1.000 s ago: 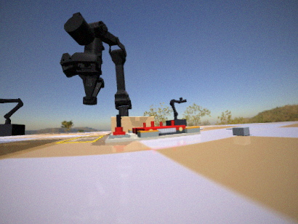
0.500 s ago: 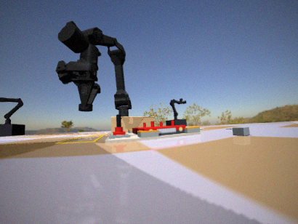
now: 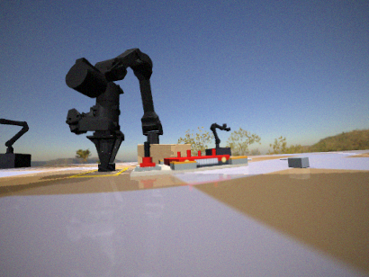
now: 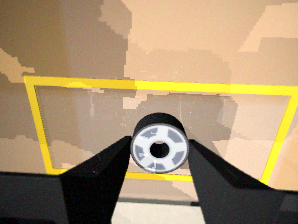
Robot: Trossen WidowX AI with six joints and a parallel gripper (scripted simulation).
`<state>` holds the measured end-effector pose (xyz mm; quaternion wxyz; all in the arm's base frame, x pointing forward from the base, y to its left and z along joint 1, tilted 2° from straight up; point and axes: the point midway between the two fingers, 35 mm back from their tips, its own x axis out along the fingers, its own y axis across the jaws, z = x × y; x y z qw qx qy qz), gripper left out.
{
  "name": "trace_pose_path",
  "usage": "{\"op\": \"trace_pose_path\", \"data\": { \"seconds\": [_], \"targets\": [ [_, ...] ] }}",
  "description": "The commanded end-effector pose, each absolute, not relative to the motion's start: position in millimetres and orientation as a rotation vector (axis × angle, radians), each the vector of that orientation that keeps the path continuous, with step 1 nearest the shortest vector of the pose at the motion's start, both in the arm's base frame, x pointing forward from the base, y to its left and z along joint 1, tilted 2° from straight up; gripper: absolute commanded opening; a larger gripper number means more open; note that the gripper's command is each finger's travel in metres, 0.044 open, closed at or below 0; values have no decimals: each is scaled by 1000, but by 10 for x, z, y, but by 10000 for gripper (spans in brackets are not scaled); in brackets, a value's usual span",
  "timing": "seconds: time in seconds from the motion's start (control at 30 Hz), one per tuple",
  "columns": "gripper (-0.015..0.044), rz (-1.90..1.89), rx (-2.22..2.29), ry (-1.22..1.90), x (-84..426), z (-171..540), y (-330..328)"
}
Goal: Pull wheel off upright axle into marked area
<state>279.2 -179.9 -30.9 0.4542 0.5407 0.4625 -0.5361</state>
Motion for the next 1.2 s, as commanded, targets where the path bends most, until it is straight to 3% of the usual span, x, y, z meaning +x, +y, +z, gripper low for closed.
{"op": "trace_pose_path", "data": {
  "seconds": [0.0, 0.37, 0.73, 0.9, 1.17],
  "targets": [
    [0, -1318, 1331, 1133, 2794, -351, -1801],
    [289, -1323, 1334, 1142, 2790, -303, -1797],
    [300, -1318, 1331, 1133, 2790, 280, -1802],
    [431, -1320, 1334, 1134, 2584, 397, -1668],
    [440, -1321, 1331, 1139, 2075, 721, -1343]
  ]
}}
